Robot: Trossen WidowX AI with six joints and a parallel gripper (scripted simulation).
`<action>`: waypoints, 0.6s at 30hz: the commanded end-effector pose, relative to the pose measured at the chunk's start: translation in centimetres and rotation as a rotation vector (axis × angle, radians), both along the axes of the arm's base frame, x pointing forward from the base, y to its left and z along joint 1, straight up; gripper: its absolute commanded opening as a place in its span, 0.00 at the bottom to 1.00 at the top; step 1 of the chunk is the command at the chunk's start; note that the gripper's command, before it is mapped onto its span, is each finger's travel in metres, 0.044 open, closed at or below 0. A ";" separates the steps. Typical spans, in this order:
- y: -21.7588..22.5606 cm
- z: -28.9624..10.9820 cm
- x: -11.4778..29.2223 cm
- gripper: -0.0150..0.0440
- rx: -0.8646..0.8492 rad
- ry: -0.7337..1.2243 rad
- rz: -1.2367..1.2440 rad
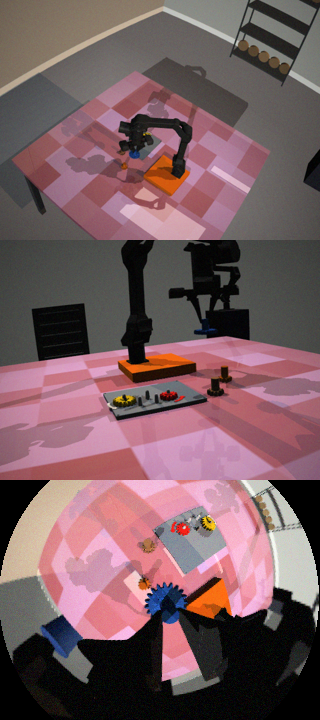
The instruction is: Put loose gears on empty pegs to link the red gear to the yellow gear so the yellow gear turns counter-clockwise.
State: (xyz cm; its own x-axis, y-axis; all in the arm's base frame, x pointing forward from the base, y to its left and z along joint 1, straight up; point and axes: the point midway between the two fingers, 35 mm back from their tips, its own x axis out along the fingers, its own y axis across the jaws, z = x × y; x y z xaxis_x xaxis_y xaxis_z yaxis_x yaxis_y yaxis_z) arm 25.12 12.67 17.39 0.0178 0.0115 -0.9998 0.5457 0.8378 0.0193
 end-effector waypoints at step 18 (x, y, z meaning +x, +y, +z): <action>-3.7 -1.4 3.1 0.25 -0.004 -0.007 0.004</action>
State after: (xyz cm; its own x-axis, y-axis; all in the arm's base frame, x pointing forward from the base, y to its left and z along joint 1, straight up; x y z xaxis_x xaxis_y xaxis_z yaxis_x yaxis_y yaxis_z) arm 27.81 9.62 16.27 0.0246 0.0109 -0.9996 0.5444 0.8385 0.0226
